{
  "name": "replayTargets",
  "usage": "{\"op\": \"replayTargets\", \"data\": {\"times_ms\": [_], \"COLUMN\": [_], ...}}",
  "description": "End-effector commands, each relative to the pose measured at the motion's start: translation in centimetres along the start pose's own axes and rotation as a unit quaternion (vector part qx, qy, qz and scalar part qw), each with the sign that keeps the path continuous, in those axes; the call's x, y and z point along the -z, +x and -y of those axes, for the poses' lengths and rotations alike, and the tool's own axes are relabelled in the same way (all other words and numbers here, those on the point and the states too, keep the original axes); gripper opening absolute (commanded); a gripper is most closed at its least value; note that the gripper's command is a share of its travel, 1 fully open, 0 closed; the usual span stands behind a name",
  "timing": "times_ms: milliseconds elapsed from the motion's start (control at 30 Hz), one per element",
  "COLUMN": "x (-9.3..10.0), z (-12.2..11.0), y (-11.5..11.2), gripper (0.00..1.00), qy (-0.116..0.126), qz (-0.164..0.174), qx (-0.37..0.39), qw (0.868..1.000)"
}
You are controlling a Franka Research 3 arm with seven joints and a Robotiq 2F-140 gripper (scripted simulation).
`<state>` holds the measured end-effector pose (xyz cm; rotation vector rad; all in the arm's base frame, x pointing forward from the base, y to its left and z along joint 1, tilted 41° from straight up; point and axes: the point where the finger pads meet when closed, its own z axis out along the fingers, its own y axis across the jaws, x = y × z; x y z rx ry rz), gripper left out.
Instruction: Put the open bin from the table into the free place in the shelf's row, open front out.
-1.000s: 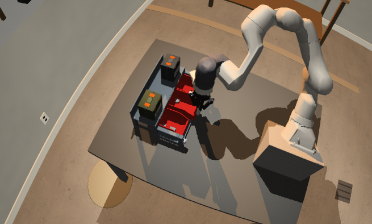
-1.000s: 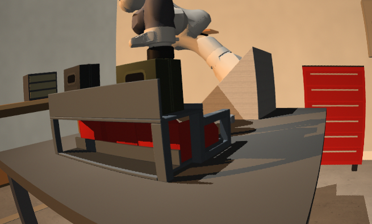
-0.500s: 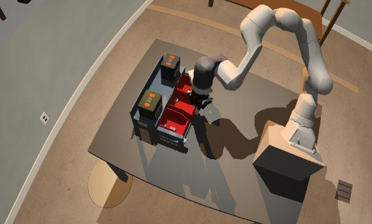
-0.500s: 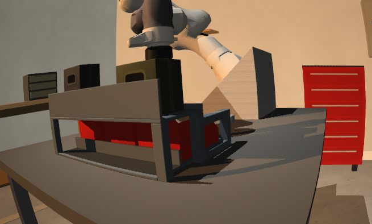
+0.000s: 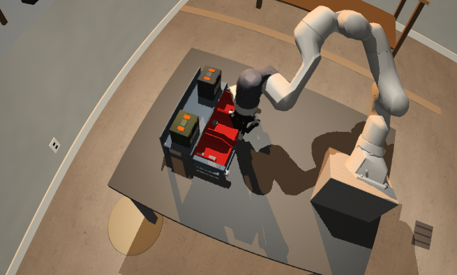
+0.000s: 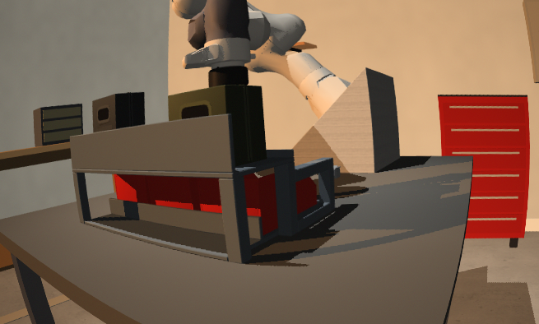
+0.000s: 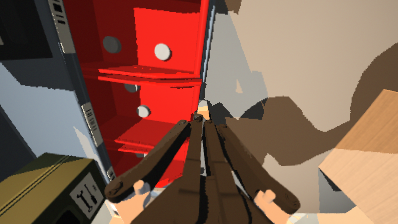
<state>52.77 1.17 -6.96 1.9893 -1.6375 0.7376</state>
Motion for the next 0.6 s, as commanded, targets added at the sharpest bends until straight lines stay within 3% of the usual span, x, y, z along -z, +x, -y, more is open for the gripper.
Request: {"op": "replayTargets", "data": {"times_ms": [0, 567], "x": [0.03, 0.02], "z": [0.22, 0.53], "y": [0.03, 0.03], "gripper": [0.0, 0.0], "qy": [0.0, 0.0], "qz": [0.0, 0.0], "qx": [0.004, 0.004], "qw": [1.0, 1.0]}}
